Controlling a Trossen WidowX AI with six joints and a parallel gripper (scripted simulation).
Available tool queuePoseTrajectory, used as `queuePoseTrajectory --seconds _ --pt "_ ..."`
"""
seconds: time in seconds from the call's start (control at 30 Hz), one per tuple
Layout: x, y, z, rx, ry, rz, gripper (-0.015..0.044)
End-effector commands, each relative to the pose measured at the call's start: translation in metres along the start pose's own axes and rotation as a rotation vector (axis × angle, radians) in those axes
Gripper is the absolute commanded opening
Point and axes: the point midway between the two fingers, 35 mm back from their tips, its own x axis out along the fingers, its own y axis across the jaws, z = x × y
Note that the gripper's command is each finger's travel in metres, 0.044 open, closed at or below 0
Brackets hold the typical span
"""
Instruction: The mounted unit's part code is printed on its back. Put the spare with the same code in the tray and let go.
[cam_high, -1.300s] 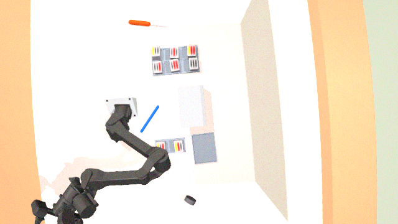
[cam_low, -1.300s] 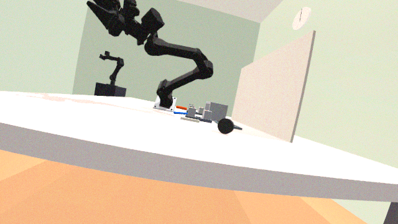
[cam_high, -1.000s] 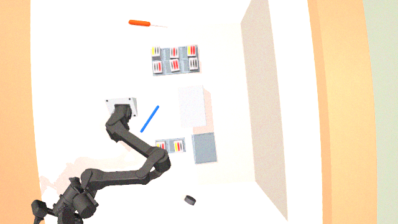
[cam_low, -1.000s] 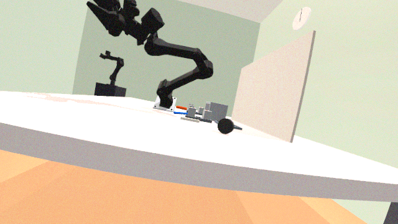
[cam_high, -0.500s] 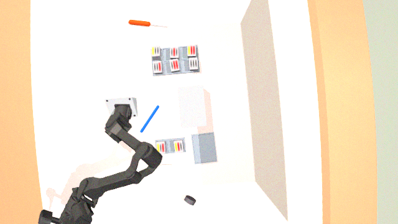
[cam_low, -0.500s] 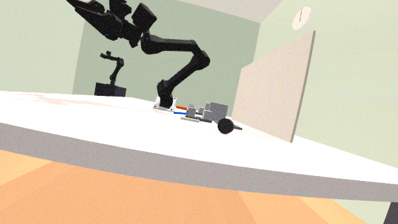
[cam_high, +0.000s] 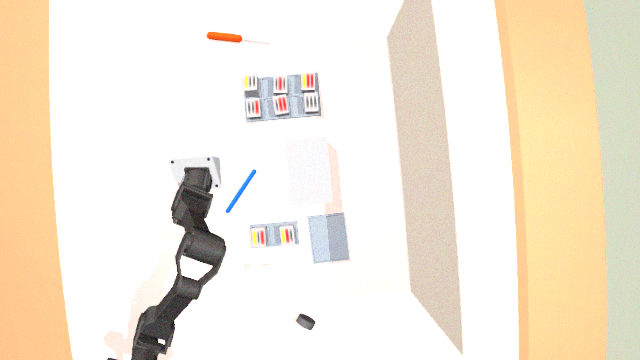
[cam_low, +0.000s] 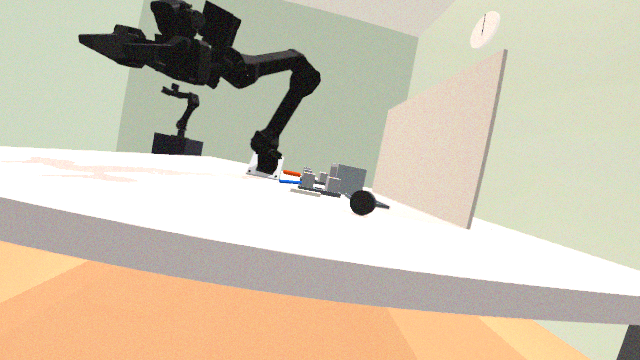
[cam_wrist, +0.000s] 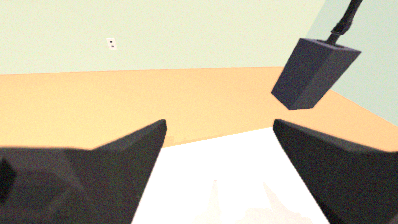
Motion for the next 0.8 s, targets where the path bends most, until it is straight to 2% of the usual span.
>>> queuePoseTrajectory --seconds 0.0,0.4,0.77 --pt "0.016 0.038 -0.017 0.086 0.068 0.095 0.044" --pt "0.023 0.157 -0.046 0.247 0.247 0.362 0.044" --pt "-0.014 0.273 -0.058 0.336 0.42 0.621 0.044"
